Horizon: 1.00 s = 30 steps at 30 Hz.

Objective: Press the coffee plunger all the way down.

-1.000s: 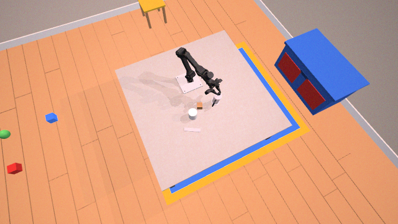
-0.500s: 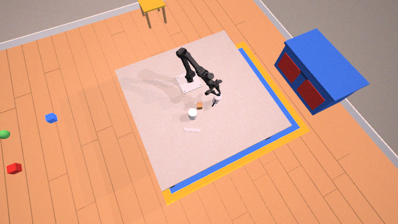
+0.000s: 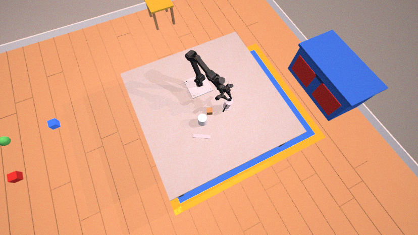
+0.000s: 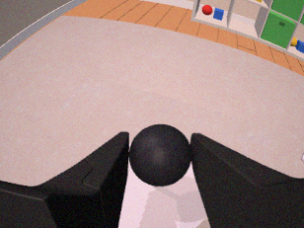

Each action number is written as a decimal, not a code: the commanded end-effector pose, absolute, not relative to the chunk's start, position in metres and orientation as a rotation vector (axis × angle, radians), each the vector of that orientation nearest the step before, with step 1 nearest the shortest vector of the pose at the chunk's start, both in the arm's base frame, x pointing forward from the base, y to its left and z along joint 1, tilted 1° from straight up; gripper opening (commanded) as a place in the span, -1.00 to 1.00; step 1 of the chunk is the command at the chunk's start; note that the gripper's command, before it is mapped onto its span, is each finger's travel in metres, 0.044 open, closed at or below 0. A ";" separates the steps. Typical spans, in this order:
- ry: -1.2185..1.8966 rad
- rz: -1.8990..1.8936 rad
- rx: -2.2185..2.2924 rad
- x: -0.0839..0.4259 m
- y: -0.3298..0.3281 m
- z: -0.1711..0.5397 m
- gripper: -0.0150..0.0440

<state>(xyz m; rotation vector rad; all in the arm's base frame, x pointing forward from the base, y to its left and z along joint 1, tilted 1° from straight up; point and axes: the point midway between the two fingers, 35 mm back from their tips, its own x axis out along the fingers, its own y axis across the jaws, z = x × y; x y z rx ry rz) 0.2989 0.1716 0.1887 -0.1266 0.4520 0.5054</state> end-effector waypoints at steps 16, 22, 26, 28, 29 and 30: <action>0.454 0.505 -0.127 0.300 0.172 0.188 -0.08; 0.454 0.505 -0.127 0.300 0.172 0.188 0.28; 0.454 0.505 -0.127 0.300 0.172 0.188 0.63; 0.454 0.505 -0.127 0.300 0.172 0.188 0.81; 0.454 0.505 -0.127 0.300 0.172 0.188 0.90; 0.454 0.505 -0.127 0.300 0.172 0.188 0.99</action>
